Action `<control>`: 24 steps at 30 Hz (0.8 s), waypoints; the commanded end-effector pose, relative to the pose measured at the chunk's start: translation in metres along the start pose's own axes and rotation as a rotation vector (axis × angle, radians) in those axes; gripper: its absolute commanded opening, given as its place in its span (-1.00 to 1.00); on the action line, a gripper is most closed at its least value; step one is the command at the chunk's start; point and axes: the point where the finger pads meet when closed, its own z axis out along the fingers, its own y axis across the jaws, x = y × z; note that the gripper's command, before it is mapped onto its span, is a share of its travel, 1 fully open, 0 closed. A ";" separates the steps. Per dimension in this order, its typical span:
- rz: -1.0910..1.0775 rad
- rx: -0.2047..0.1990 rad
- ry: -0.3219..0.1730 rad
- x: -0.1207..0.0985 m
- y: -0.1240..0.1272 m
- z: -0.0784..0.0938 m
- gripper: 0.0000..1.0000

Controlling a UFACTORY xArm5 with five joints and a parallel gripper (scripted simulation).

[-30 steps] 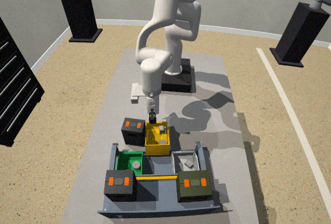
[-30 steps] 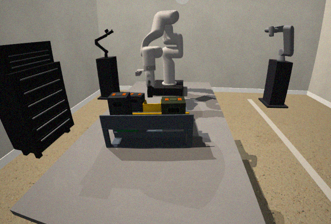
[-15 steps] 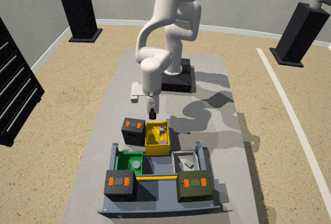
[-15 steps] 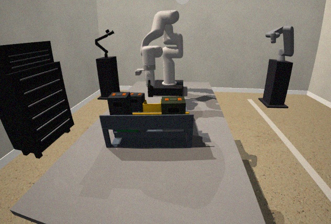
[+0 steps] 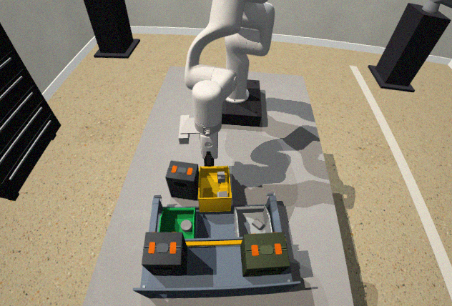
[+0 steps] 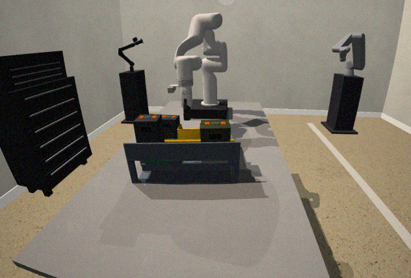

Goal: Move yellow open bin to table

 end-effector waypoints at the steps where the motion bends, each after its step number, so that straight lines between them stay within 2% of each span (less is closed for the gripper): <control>1: 0.000 0.001 0.006 -0.001 -0.009 -0.004 -0.32; 24: 0.000 0.001 0.005 -0.006 -0.056 -0.021 -0.32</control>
